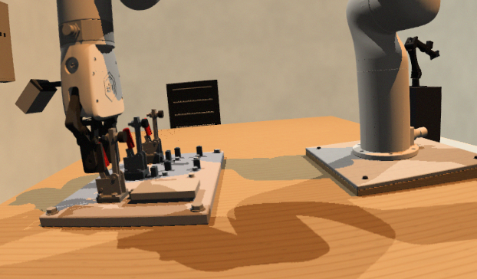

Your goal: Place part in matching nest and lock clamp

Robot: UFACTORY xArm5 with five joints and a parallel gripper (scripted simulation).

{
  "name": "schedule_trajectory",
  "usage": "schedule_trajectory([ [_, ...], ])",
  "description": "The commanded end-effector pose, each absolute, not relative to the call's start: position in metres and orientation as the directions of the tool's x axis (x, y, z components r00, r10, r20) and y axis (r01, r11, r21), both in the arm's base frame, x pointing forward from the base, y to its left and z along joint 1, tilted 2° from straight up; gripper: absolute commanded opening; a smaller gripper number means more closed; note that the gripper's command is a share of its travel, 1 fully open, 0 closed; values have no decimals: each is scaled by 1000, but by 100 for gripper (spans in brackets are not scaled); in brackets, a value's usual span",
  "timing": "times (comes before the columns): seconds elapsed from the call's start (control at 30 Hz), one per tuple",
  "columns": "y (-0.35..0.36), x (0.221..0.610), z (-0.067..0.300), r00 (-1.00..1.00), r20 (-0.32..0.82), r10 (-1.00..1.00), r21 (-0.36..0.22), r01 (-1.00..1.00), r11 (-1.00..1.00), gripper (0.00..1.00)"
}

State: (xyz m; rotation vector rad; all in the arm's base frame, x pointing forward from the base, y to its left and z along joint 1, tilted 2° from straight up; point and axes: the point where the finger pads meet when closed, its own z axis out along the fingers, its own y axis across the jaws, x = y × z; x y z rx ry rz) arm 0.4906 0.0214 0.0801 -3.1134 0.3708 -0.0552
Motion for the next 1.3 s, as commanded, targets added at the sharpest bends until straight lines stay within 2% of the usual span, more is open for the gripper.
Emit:
schedule_trajectory([
  [0.0, 21, 492, 81, 971, 38, -235, -11, -235, -972, 47],
  [0.3, 21, 492, 81, 971, 38, -235, -11, -235, -972, 47],
  [0.33, 21, 492, 81, 971, 38, -235, -11, -235, -972, 0],
  [1.27, 21, 492, 81, 971, 38, -235, -11, -235, -972, 0],
])
